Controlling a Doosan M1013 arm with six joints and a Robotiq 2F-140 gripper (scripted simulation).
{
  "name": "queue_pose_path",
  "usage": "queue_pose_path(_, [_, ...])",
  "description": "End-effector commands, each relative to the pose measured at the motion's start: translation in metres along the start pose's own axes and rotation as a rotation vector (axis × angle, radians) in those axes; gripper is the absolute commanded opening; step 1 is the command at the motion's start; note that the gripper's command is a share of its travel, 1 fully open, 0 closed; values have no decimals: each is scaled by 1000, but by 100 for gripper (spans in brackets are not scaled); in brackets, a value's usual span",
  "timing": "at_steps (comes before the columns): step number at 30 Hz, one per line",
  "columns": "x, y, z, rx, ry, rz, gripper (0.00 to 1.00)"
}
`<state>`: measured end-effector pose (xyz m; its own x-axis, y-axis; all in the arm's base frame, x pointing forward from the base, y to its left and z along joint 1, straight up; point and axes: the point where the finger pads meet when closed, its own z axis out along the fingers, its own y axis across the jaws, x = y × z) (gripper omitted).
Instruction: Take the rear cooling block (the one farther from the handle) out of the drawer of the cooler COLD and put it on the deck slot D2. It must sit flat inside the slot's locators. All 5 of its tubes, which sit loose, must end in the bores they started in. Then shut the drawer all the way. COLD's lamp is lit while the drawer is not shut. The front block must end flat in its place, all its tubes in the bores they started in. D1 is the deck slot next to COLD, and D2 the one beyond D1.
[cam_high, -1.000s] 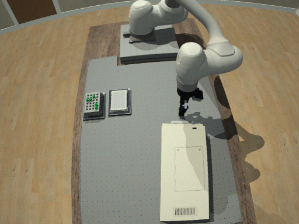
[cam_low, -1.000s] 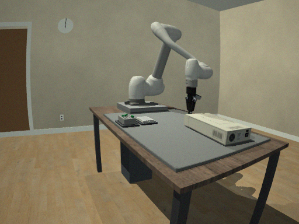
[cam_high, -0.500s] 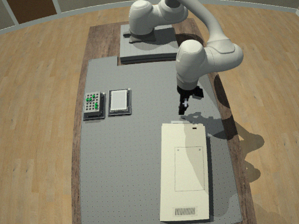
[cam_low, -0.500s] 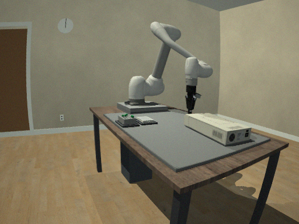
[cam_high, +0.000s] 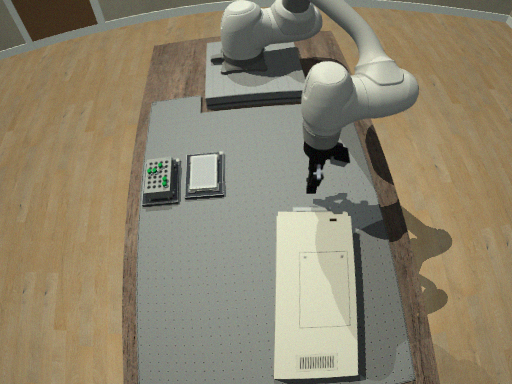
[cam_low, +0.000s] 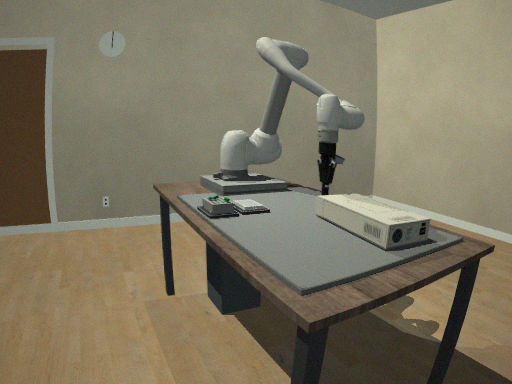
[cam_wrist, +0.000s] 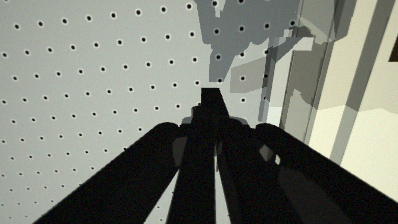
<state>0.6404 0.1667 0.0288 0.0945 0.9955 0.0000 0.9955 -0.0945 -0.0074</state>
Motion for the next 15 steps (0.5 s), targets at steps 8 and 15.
queue_pose_path(8, [2,3,-18,-6,3,6,10])
queue_pose_path(15, [2,3,-27,-6,3,6,10])
